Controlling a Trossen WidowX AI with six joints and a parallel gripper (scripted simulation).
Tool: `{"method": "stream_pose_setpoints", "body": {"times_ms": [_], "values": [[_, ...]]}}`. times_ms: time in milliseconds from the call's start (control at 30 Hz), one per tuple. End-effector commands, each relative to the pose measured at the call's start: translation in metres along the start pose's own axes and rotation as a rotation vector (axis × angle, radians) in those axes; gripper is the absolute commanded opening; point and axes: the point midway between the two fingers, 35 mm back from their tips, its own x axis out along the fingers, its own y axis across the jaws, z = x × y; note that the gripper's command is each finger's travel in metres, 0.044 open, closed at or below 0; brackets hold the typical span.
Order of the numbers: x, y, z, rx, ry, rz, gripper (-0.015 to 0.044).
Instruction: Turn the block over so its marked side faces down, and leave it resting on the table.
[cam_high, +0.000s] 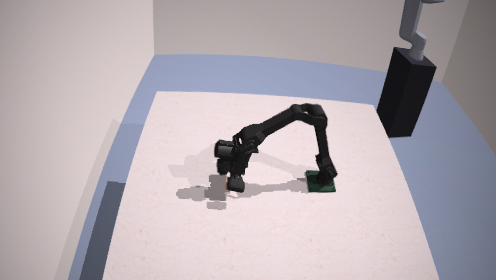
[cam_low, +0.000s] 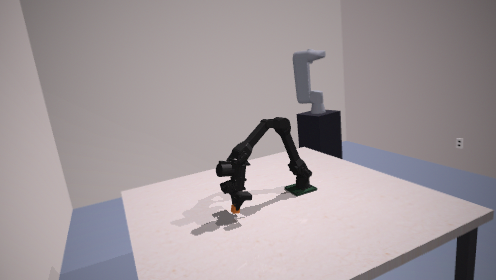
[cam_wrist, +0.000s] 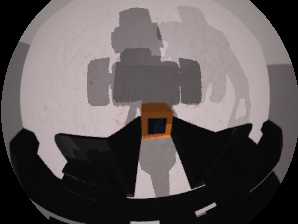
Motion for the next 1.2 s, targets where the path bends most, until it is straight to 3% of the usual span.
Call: {"method": "stream_pose_setpoints", "body": {"times_ms": [0,533,733,1167], "values": [[-0.004,-0.001,0.001,0.003,-0.064,-0.004,0.0],[-0.005,-0.002,-0.006,0.009,-0.286,-0.003,0.0],[-0.004,-0.002,-0.006,0.009,-0.298,-0.002,0.0],[0.02,0.001,0.0,0.001,-0.499,-0.004,0.0]]}}
